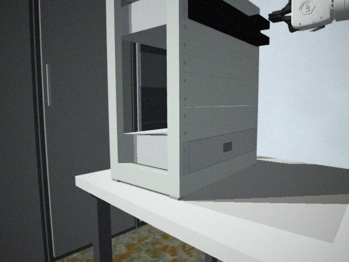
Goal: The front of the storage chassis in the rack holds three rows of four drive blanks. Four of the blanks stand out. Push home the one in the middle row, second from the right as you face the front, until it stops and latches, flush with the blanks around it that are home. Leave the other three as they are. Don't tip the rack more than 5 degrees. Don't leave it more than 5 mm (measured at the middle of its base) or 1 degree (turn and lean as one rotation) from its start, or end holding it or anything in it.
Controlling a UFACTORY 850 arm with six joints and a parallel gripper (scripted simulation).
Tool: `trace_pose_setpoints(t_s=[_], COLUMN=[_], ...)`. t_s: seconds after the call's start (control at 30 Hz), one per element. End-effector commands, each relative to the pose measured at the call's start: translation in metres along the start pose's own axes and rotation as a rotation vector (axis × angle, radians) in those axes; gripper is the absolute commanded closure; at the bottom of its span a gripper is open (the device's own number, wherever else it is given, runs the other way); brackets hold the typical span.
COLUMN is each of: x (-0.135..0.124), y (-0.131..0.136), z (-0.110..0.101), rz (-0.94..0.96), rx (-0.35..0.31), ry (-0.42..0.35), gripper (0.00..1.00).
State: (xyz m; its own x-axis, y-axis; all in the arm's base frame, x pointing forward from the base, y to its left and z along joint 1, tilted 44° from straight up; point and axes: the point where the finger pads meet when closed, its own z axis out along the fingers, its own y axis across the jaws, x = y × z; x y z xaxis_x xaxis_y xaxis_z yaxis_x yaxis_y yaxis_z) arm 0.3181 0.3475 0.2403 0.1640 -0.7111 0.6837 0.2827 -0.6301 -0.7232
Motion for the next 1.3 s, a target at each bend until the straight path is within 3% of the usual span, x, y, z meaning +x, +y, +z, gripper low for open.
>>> trace_pose_setpoints(t_s=[0.0, 0.4, 0.83, 0.9, 1.27], x=[0.000, 0.000, 0.000, 0.000, 0.000], y=[-0.001, -0.001, 0.000, 0.000, 0.000], z=[0.000, -0.017, -0.087, -0.087, -0.139], rz=[0.001, 0.001, 0.001, 0.001, 0.001], rx=[0.001, 0.001, 0.001, 0.001, 0.001], ry=[0.001, 0.001, 0.001, 0.001, 0.001], gripper=[1.00, 1.00, 1.00, 1.00, 1.00])
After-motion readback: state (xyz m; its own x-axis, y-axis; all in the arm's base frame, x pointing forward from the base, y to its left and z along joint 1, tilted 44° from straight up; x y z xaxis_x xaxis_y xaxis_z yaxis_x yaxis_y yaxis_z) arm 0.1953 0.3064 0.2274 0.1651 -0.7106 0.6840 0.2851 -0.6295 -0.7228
